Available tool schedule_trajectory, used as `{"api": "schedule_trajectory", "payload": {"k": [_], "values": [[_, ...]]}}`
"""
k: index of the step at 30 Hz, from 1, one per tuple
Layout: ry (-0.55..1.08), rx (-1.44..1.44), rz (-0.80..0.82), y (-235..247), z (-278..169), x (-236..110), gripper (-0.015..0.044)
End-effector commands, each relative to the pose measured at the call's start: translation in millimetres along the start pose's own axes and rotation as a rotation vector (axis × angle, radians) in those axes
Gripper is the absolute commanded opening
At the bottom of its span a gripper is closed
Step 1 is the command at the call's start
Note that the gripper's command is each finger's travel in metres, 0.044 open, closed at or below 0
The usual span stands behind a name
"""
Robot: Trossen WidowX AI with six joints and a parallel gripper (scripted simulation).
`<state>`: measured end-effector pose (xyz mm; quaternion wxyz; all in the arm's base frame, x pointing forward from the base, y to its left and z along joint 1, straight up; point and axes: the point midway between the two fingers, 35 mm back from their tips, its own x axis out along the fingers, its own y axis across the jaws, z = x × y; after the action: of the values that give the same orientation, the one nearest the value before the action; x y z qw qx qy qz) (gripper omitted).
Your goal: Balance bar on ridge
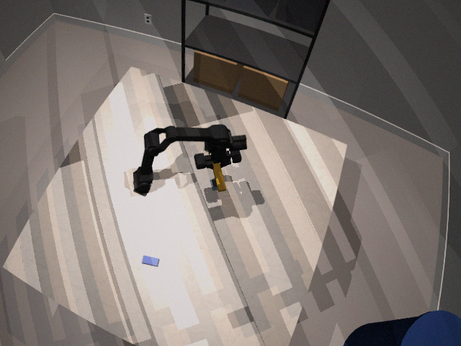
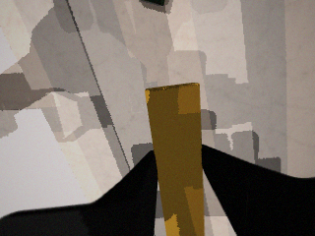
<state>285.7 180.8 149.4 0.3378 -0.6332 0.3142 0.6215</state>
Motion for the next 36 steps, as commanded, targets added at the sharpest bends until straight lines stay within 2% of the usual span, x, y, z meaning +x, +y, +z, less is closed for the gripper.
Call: {"api": "schedule_trajectory", "payload": {"k": [1,14,36], "values": [[0.002,-0.001,0.004,1,0,9,0.0],[0.002,-0.001,0.004,4,-1,28,0.0],[0.002,-0.001,0.004,4,-1,28,0.0]]}}
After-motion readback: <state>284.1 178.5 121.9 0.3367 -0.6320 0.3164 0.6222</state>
